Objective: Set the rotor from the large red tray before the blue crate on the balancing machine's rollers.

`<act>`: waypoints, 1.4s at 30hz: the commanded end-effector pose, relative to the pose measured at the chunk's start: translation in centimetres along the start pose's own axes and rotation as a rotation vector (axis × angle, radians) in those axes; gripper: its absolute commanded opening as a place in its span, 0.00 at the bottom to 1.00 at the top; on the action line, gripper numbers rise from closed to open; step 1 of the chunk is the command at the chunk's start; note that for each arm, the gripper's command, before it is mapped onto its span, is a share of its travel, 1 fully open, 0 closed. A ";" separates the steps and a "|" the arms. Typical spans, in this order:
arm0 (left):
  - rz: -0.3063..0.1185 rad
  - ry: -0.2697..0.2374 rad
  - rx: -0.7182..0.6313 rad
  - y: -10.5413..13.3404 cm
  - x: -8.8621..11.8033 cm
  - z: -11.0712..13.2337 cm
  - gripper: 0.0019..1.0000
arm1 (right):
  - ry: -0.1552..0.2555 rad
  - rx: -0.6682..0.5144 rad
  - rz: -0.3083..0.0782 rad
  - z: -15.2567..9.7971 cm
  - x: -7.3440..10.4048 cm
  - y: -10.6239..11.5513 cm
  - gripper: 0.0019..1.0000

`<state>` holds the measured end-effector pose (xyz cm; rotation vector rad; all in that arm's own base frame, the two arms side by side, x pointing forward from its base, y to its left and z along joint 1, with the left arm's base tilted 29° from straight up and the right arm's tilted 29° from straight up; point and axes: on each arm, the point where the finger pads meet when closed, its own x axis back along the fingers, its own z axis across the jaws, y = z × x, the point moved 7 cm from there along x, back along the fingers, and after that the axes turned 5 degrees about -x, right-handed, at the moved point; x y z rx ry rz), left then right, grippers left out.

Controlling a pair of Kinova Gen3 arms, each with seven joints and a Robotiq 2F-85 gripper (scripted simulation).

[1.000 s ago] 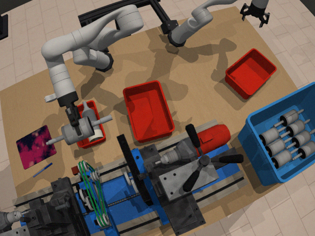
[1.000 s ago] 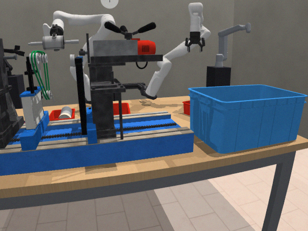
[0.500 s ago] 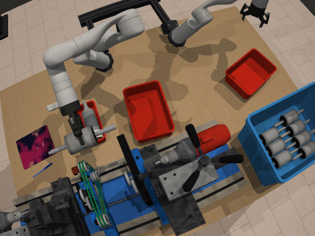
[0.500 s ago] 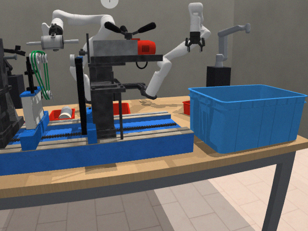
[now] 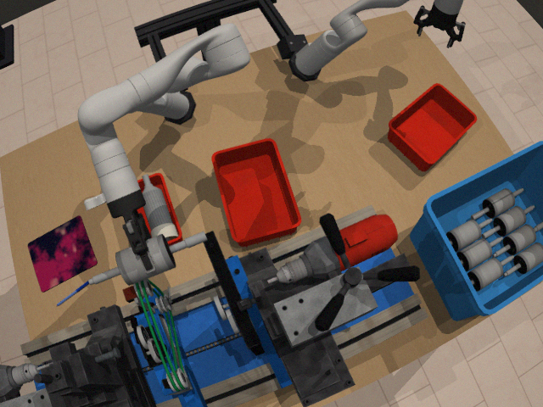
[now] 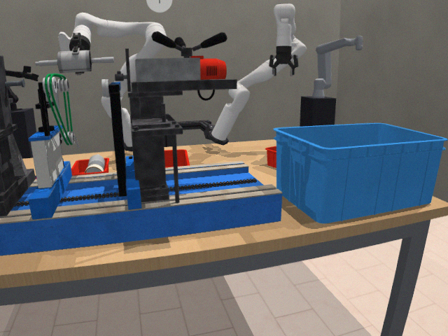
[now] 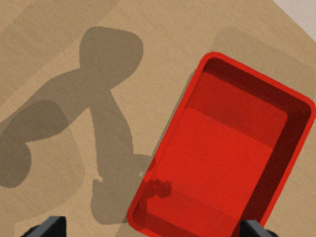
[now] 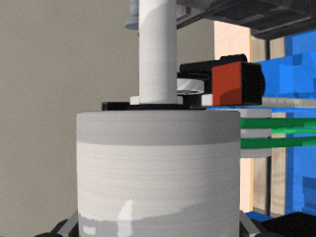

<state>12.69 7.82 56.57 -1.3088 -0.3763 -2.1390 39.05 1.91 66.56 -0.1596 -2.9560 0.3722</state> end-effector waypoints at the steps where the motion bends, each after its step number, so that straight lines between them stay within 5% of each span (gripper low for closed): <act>1: 0.000 0.001 0.000 0.0 0.0 0.0 1.00 | -0.003 0.001 0.000 -0.7 -0.9 0.0 0.10; 42: 0.000 0.001 0.000 0.0 0.0 0.0 1.00 | -0.003 0.001 0.000 -5.7 -9.5 0.5 0.10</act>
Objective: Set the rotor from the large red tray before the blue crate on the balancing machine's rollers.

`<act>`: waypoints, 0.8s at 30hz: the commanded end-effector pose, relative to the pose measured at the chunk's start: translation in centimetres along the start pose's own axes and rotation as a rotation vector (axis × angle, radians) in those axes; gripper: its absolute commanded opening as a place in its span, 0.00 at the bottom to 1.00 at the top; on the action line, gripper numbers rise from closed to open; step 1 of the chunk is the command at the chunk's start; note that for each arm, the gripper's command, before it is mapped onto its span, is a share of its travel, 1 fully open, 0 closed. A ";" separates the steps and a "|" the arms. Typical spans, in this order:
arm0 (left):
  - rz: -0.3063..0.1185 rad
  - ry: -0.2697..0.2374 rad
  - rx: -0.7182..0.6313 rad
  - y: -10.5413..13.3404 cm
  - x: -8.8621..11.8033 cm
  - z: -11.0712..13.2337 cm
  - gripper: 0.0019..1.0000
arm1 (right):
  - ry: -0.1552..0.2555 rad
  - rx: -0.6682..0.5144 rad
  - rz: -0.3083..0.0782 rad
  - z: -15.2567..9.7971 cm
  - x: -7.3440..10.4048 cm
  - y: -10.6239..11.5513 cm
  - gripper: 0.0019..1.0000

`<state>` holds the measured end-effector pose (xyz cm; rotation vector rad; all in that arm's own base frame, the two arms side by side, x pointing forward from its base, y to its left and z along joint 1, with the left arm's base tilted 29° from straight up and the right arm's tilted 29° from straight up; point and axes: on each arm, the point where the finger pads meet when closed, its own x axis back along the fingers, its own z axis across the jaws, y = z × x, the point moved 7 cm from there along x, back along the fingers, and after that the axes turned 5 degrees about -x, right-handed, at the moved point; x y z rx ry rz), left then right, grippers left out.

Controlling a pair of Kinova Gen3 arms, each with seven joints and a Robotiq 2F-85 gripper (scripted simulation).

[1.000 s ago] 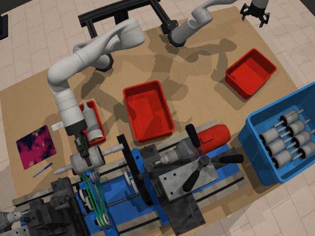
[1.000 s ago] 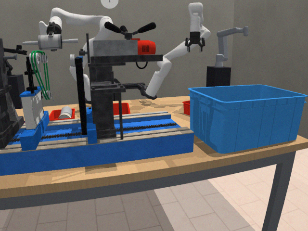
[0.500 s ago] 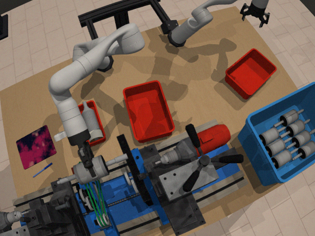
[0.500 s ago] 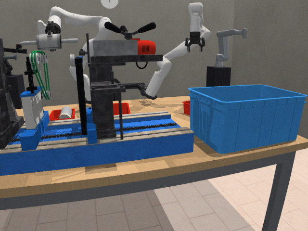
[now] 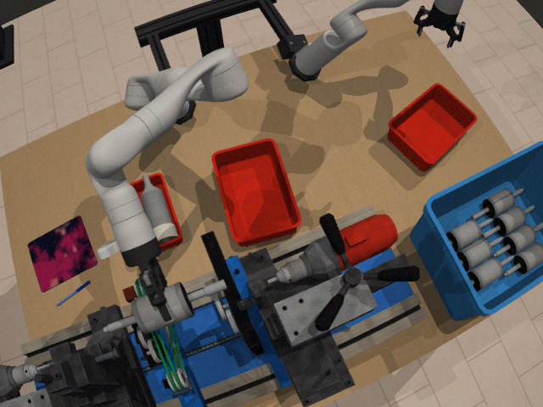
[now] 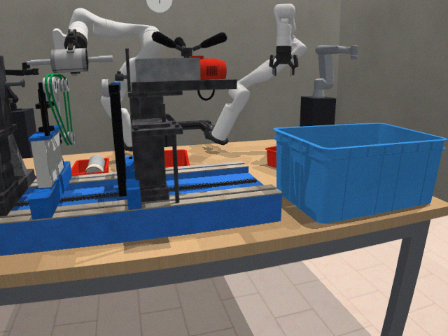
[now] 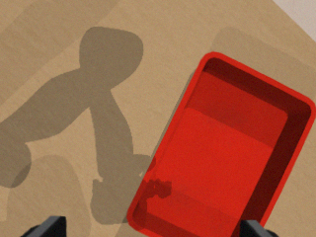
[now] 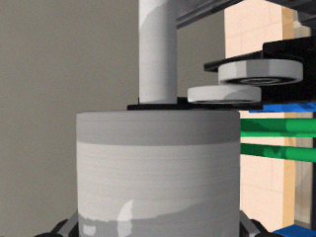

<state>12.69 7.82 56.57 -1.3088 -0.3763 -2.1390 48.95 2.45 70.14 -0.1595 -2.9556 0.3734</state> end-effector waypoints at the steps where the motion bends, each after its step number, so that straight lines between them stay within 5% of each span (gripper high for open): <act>1: 0.000 0.001 0.000 0.0 0.0 0.0 1.00 | -0.003 0.000 0.000 -0.5 -0.6 0.0 0.10; 24: 0.000 0.001 0.000 0.0 0.0 0.0 1.00 | -0.003 0.000 0.000 -1.9 -2.9 0.1 0.10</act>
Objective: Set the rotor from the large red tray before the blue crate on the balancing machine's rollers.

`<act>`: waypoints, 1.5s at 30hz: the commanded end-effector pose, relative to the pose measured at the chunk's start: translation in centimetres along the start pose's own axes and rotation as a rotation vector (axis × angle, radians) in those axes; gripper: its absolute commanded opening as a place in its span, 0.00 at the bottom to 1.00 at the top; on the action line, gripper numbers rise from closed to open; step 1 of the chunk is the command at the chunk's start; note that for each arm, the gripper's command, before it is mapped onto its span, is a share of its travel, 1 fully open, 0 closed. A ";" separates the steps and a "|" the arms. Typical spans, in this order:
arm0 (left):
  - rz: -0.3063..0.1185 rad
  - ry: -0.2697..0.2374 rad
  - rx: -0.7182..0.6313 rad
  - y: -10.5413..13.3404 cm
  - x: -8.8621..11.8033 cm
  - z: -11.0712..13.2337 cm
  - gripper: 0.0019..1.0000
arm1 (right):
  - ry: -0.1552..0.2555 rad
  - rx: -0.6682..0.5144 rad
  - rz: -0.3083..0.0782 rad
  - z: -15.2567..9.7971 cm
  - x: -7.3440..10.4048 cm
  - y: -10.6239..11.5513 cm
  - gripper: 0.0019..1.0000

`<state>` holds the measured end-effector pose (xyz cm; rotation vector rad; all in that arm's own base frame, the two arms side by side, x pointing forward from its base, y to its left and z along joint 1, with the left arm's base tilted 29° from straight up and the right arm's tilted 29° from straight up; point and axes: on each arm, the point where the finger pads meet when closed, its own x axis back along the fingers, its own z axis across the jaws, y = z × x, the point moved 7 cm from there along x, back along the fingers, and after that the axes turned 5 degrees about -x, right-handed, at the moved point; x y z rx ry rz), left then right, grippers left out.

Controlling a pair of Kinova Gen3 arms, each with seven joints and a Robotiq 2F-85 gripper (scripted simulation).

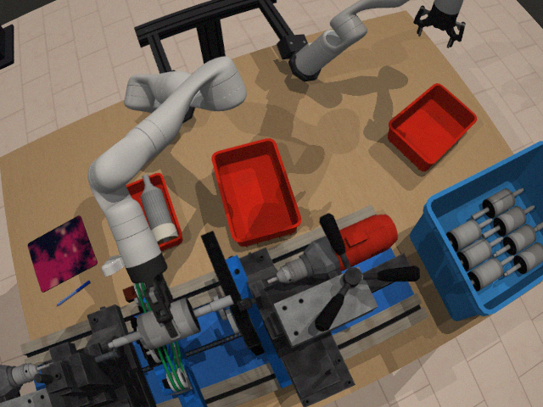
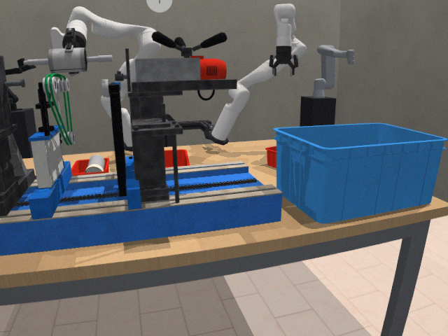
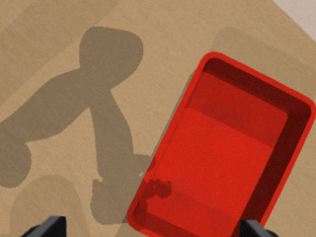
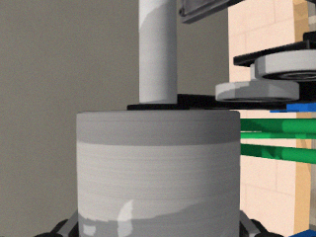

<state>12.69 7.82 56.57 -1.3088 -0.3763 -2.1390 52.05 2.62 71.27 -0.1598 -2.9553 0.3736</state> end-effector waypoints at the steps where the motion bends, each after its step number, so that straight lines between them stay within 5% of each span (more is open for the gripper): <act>1: 0.000 0.001 0.000 0.0 0.0 0.0 1.00 | -0.004 0.000 0.000 -0.3 -0.1 0.0 0.10; 45: 0.000 0.001 0.000 0.0 0.0 0.0 1.00 | -0.005 -0.001 -0.001 1.2 -1.5 -0.1 0.10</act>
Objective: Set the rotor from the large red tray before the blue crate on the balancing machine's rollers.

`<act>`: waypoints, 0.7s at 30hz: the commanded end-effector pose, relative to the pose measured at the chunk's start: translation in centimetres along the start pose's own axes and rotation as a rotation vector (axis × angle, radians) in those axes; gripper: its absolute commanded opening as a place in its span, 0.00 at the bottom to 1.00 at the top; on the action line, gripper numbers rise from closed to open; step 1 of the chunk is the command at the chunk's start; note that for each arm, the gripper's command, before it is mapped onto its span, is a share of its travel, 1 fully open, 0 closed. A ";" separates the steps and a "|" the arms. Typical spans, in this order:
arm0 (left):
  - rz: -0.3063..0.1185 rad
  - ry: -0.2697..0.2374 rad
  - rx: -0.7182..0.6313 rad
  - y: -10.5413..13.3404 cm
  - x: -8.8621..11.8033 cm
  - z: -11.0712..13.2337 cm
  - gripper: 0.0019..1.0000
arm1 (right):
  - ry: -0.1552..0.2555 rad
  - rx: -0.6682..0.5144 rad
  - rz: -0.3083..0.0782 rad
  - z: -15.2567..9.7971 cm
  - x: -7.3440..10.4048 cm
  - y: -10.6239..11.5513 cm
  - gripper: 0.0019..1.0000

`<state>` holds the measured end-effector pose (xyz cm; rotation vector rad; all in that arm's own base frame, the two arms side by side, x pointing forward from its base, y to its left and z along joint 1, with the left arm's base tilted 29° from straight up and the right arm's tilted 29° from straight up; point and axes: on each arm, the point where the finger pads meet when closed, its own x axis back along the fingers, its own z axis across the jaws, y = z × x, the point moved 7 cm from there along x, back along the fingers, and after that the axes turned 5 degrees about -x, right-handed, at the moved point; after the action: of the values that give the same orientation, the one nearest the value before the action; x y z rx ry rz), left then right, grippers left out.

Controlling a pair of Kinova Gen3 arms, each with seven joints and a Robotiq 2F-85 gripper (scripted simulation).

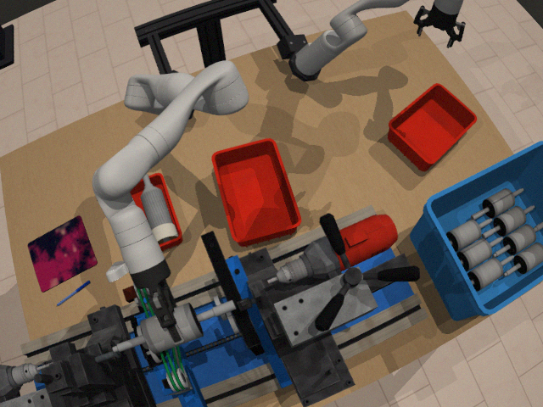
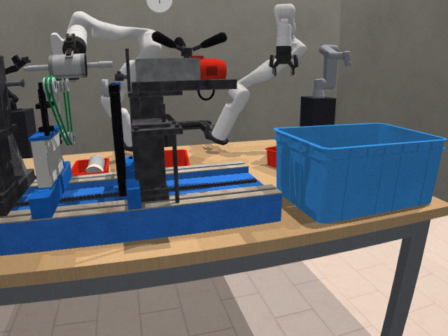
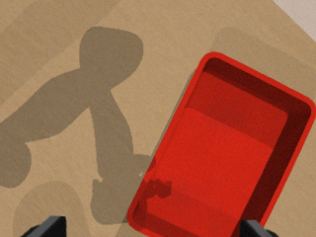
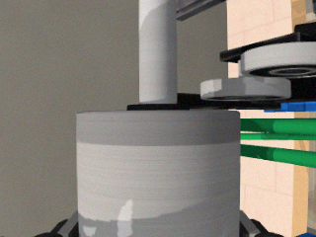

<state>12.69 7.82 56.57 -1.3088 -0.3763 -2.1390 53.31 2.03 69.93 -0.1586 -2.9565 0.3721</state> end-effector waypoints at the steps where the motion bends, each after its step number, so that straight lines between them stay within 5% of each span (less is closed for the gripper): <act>1: 0.000 0.001 0.000 0.0 0.0 0.0 1.00 | -0.004 0.000 0.000 0.0 0.0 0.0 0.10; 21: 0.000 0.001 0.000 0.0 0.0 0.0 1.00 | -0.004 0.000 -0.001 0.3 -0.1 -0.1 0.10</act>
<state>12.69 7.82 56.57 -1.3088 -0.3763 -2.1390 53.47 1.86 69.52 -0.1573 -2.9564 0.3720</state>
